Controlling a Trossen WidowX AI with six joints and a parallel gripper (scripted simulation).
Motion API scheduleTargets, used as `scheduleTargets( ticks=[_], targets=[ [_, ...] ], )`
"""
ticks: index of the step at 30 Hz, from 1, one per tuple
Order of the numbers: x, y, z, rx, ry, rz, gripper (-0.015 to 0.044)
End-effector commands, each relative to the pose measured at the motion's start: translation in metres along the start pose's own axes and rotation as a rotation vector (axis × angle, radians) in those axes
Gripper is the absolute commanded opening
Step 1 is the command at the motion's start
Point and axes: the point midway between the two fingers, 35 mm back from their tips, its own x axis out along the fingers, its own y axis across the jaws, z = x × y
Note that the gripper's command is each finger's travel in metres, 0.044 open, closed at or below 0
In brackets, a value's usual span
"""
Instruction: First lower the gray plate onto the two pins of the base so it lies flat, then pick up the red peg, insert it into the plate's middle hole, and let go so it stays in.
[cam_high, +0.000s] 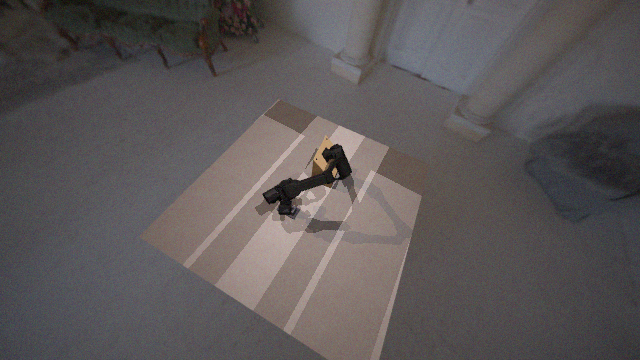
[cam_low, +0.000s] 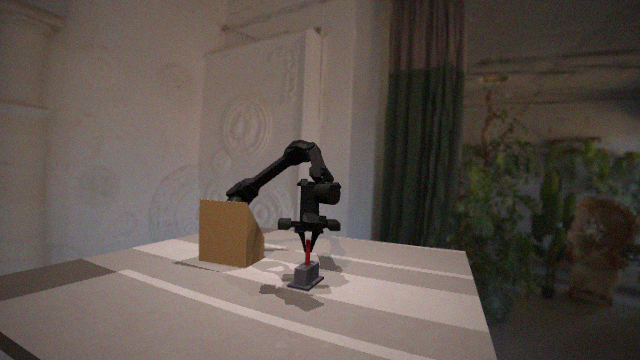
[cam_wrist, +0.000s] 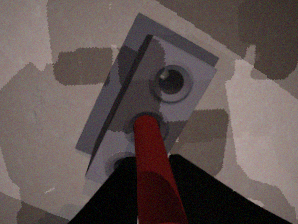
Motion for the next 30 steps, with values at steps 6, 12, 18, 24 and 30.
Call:
scheduleTargets(
  ticks=[6,12,18,24,30],
  targets=[
    [-0.0004,0.0001,0.0,0.0,0.0,0.0,0.0],
    [0.0012,-0.0009,-0.0014,0.0,0.0,0.0,0.0],
    [0.0016,-0.0009,-0.0014,0.0,0.0,0.0,0.0],
    [0.0021,-0.0014,-0.0011,0.0,0.0,0.0,0.0],
    [0.0028,-0.0022,-0.0004,0.0,0.0,0.0,0.0]
  ],
)
